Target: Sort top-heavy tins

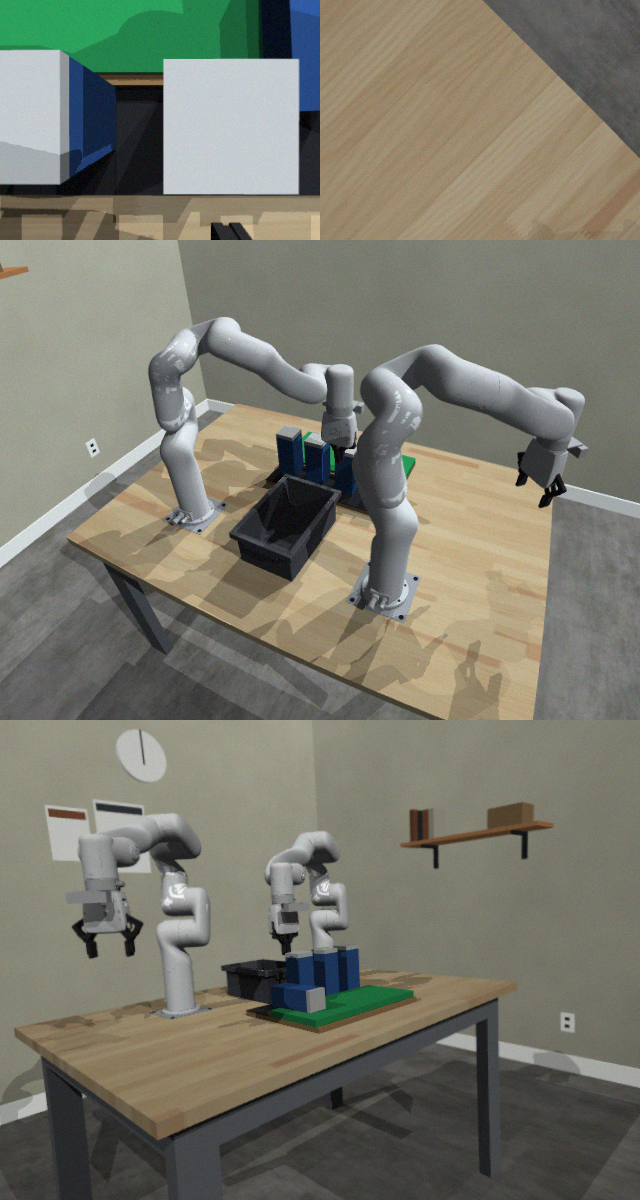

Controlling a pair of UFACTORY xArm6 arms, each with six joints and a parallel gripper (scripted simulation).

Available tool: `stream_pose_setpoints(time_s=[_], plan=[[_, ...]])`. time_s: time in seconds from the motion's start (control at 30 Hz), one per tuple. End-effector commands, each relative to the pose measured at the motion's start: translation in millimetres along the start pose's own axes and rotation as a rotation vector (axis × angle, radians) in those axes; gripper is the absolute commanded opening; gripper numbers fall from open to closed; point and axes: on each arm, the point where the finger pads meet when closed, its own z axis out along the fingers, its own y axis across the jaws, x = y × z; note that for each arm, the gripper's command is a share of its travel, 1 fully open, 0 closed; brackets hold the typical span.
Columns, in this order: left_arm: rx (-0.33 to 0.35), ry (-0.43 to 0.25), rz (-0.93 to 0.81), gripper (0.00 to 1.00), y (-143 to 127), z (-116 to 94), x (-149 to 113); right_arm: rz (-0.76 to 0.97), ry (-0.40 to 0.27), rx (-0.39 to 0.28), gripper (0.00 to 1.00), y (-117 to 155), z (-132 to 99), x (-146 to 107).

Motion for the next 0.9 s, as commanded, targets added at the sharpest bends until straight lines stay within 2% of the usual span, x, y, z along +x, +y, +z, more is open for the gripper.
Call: stream_pose_setpoints(time_s=[0.0, 0.3, 0.7, 0.73, 0.87], plan=[[-0.003, 0.002, 0.000, 0.00, 1, -24, 0, 0.000, 0.004, 0.000, 1.00, 0, -2, 1], [-0.003, 0.003, 0.001, 0.00, 1, -52, 0, 0.000, 0.004, 0.000, 1.00, 0, -2, 1], [-0.003, 0.003, 0.001, 0.00, 1, -52, 0, 0.000, 0.004, 0.000, 1.00, 0, -2, 1], [-0.003, 0.003, 0.001, 1.00, 1, -52, -1, 0.000, 0.004, 0.000, 1.00, 0, -2, 1], [-0.003, 0.003, 0.001, 1.00, 1, -52, -1, 0.000, 0.004, 0.000, 1.00, 0, -2, 1]])
